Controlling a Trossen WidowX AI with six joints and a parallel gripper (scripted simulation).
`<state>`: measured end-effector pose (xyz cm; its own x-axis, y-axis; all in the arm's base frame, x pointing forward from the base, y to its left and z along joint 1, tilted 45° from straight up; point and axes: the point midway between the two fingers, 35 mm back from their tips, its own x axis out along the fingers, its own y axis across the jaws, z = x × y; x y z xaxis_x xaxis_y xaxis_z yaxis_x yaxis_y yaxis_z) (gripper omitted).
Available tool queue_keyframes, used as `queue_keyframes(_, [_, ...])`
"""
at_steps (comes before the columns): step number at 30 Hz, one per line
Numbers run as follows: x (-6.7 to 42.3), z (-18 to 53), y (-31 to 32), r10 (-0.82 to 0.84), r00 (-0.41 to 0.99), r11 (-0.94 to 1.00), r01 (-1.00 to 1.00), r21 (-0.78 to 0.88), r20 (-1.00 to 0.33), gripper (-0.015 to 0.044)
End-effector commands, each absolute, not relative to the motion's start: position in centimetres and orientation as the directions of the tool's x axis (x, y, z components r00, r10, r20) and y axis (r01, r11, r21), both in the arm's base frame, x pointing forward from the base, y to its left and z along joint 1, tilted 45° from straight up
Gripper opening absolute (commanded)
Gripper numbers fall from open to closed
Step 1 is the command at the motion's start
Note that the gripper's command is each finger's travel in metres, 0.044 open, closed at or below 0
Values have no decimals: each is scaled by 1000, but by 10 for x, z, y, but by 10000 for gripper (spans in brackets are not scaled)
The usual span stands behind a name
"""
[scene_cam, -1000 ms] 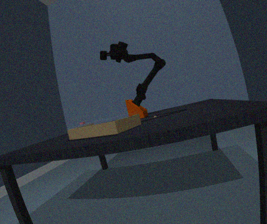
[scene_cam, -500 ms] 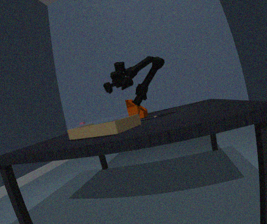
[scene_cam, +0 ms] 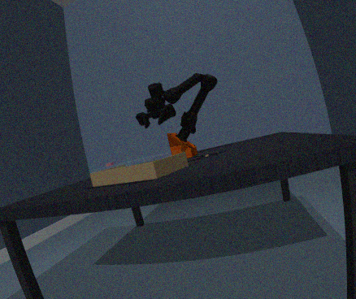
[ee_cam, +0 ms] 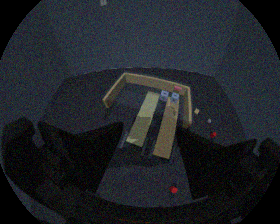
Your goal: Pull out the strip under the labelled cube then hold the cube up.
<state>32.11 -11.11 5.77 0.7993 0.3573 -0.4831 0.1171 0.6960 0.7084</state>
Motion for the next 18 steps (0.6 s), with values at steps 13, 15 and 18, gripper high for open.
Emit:
queue_keyframes(13, [364,-33,-97,632,260,664,304,683,-730,0])
queue_keyframes(15, [363,-42,-92,665,174,659,321,680,-727,0])
queue_keyframes(18, [360,-51,-86,698,74,654,338,677,-712,0])
